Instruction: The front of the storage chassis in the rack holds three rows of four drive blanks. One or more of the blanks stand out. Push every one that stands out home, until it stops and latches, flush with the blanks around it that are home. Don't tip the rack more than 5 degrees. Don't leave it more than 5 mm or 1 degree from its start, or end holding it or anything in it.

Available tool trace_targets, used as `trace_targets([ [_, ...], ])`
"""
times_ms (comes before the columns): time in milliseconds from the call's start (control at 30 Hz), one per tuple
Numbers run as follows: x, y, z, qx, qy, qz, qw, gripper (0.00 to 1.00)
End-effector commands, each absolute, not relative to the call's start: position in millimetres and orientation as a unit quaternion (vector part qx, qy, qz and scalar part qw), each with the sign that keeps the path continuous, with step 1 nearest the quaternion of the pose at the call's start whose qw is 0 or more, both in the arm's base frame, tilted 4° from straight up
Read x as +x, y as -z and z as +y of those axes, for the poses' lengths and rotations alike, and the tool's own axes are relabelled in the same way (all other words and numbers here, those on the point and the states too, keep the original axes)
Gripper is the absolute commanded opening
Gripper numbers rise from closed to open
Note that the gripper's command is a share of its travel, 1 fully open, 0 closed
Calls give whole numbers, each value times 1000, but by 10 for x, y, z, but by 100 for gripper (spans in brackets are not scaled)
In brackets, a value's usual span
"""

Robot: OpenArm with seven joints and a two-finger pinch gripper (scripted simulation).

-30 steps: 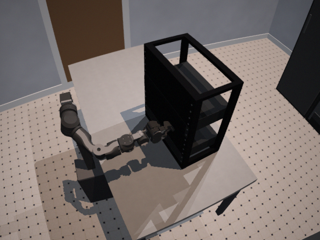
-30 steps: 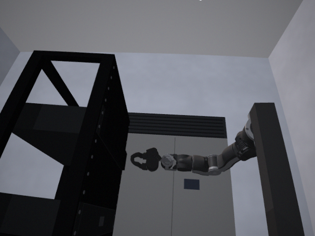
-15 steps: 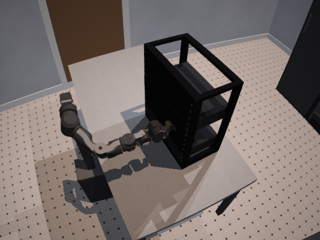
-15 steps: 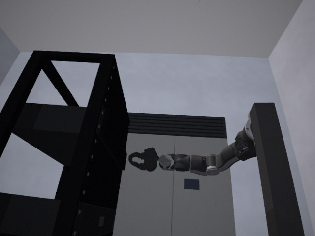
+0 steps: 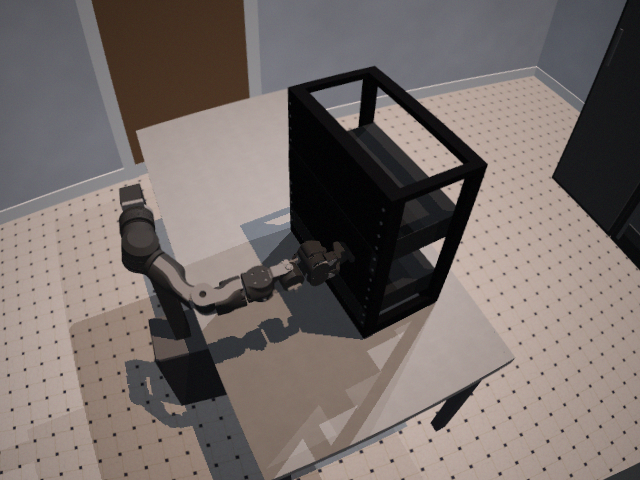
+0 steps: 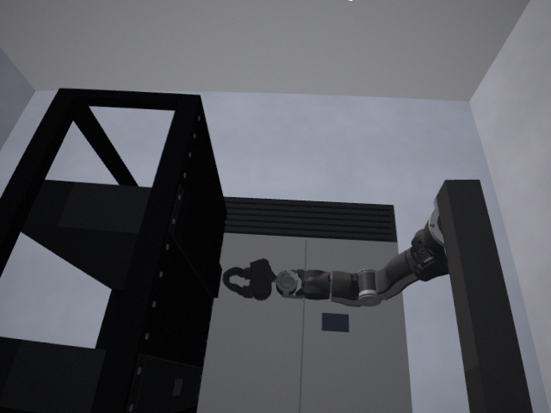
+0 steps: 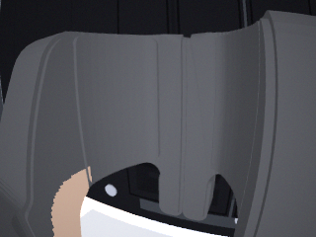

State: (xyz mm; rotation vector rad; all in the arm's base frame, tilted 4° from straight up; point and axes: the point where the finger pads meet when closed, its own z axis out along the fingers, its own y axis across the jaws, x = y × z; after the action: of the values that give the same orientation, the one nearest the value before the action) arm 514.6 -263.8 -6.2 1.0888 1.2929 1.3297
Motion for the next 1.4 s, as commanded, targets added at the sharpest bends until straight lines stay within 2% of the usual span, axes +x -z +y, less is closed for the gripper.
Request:
trace_targets([
  [0,5166,30,-2600,440,-547,532,474,0],
  [1367,5243,13,-2577,438,-547,533,474,0],
])
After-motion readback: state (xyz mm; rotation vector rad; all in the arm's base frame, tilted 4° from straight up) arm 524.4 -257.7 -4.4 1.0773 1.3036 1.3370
